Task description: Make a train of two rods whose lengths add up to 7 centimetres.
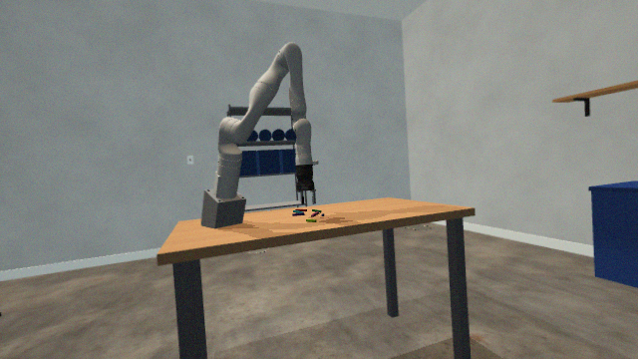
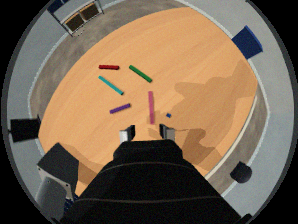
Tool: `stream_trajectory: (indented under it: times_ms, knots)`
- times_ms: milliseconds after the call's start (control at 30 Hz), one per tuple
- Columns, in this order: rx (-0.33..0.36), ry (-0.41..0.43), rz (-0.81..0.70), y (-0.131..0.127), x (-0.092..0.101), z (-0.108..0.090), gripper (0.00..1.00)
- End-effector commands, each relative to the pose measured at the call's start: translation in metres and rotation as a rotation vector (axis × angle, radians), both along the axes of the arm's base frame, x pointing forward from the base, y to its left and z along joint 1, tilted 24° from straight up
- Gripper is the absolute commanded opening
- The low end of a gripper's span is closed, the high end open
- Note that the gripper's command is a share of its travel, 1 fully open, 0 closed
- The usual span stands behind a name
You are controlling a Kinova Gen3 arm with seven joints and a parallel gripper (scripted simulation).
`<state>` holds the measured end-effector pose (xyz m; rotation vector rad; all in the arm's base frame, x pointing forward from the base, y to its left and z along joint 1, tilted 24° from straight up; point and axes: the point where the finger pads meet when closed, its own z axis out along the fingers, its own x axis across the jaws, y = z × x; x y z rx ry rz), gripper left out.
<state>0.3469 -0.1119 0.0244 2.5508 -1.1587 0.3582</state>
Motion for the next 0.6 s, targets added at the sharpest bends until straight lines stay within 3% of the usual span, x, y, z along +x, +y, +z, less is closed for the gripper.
stream_trajectory:
  times_ms: [0,233,300,567]
  knots:
    - [0.001,0.019,0.039,0.002,0.000,-0.001,1.00]
    - [-0.004,0.129,0.266,0.011,-0.006,-0.007,1.00]
    - [-0.004,0.129,0.266,0.011,-0.006,-0.007,1.00]
    - [-0.020,0.304,0.657,0.020,-0.015,-0.013,1.00]
